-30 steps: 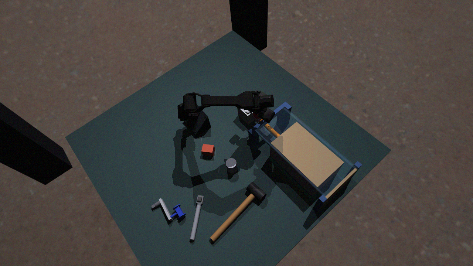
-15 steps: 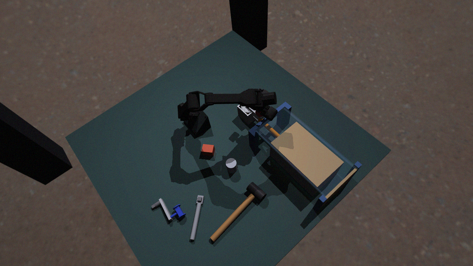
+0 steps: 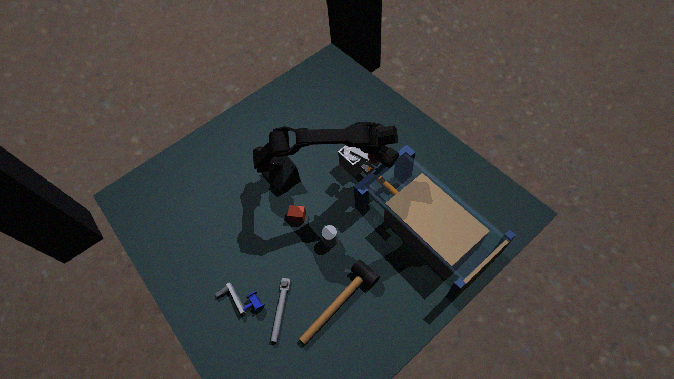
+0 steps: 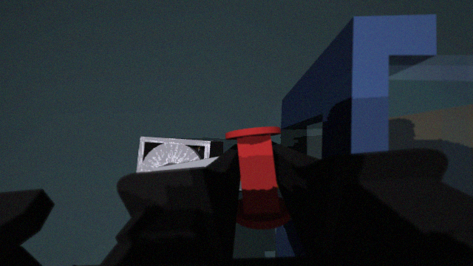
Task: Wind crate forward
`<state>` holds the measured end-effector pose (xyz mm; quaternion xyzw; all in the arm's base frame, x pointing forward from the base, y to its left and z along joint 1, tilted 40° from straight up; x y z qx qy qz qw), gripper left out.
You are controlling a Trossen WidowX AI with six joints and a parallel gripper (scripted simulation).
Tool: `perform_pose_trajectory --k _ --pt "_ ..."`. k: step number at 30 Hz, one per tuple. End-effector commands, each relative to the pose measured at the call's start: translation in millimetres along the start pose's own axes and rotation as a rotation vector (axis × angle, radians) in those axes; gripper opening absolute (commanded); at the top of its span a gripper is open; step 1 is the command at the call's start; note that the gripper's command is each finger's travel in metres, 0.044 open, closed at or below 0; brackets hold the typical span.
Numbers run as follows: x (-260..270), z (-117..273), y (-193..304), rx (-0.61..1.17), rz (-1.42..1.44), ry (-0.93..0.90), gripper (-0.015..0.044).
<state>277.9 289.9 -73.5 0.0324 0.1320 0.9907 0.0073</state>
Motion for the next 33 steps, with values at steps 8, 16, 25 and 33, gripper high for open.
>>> perform_pose_trajectory --k 8,16,25,33 --pt "11 -10 -21 -0.021 0.012 -0.006 0.0000" --pt "17 -13 -29 -0.022 0.012 -0.006 0.0000" --pt "25 -18 -37 -0.023 0.012 -0.007 0.0000" --pt "28 -19 -40 -0.024 0.012 -0.007 0.0000"
Point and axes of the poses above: the point midway between the two fingers, 35 mm back from their tips, its own z axis back along the fingers, its own x axis across the jaws, y = z × x, the point moved 4 cm from there along z, back along the fingers, and after that the axes turned 10 degrees about -z, right-handed, at the moved point
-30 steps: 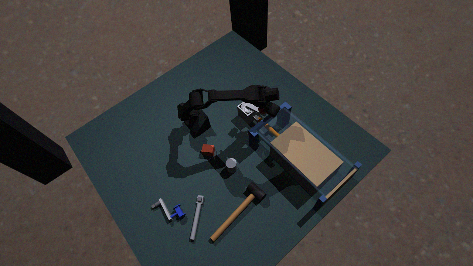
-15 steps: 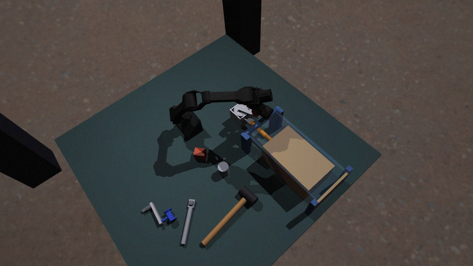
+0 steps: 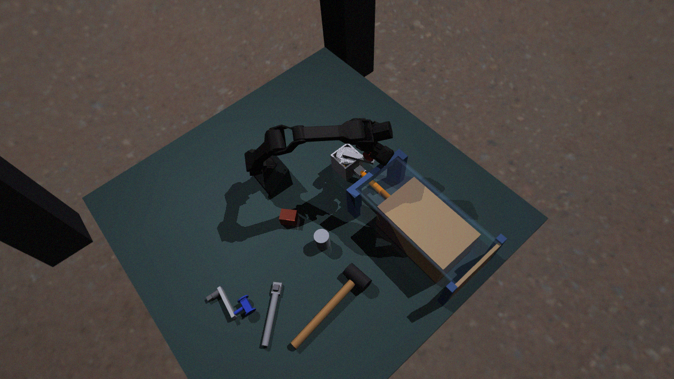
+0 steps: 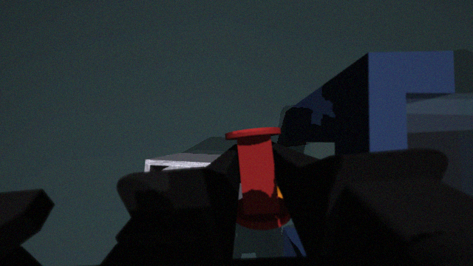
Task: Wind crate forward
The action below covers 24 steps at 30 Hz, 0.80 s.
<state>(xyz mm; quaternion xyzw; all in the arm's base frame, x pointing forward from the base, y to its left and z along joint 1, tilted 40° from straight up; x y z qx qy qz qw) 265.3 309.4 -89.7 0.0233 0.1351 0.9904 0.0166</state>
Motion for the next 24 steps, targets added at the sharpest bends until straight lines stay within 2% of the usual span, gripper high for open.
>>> perform_pose_trajectory --k 1,24 --pt "18 -8 -18 -0.029 0.033 -0.023 0.0000" --pt "44 -15 -32 -0.031 0.034 -0.025 0.0000"
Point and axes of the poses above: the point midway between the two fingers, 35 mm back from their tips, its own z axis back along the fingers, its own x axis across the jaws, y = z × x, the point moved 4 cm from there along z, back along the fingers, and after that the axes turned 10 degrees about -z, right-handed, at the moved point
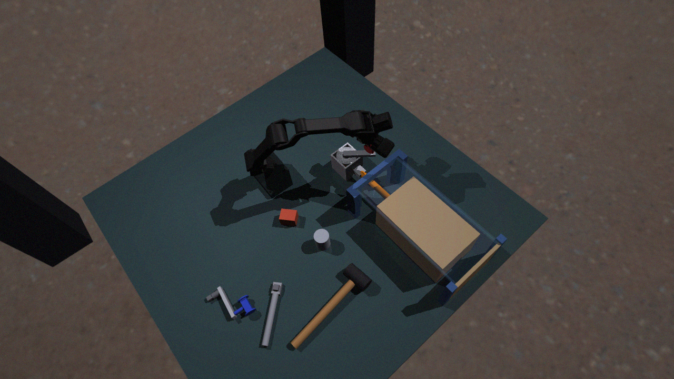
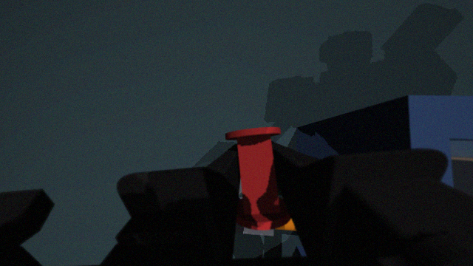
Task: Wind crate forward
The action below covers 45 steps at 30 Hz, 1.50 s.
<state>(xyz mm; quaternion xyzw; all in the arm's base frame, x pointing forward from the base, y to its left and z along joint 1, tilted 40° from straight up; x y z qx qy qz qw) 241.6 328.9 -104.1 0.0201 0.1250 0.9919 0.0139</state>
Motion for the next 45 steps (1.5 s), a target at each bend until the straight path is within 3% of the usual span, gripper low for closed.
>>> perform_pose_trajectory --k 1,45 --pt "21 -5 -10 -0.011 0.028 -0.032 0.0000" --pt "73 -11 -16 -0.013 0.030 -0.036 0.0000"
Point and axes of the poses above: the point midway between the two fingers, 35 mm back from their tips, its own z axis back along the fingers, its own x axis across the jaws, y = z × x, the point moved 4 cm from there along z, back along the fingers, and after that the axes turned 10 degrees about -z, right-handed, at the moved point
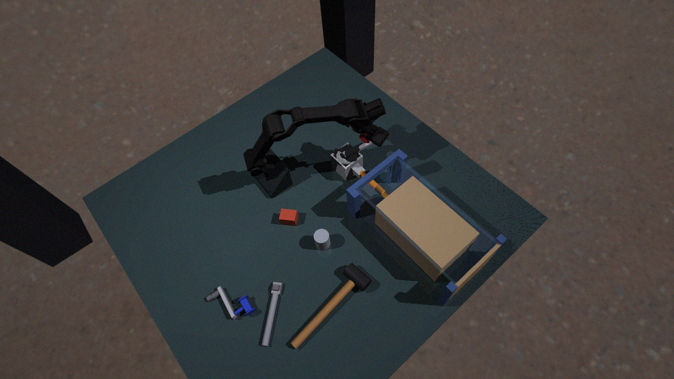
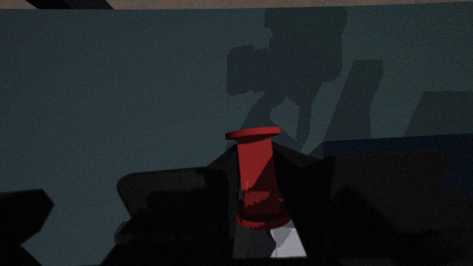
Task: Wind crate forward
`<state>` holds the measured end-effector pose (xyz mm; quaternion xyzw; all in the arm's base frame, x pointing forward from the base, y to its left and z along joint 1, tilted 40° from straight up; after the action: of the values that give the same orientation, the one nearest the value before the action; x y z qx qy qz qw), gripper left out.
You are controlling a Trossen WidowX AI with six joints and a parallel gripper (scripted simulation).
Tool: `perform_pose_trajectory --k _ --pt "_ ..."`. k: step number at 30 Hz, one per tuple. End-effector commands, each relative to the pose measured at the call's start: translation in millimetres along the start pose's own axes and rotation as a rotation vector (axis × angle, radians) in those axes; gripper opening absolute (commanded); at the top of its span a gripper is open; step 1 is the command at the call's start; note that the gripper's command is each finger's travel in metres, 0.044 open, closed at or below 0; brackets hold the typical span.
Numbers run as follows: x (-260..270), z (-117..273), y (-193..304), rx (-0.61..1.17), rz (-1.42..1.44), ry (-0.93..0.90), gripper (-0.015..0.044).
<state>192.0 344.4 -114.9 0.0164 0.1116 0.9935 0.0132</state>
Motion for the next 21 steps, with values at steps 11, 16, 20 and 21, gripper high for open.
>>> perform_pose_trajectory --k 11,16,20,21 --pt "37 -1 3 0.014 0.028 -0.045 0.0000" --pt "43 -1 5 0.014 0.029 -0.046 0.0000" --pt "48 0 7 0.014 0.029 -0.047 0.0000" --pt "49 0 7 0.014 0.029 -0.047 0.0000"
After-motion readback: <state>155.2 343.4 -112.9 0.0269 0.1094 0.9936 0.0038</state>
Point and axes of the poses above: the point midway between the two fingers, 35 mm back from their tips, its own z axis back along the fingers, its own x axis across the jaws, y = z × x, the point moved 4 cm from there along z, back along the fingers, and after that the axes turned 10 degrees about -z, right-handed, at the moved point
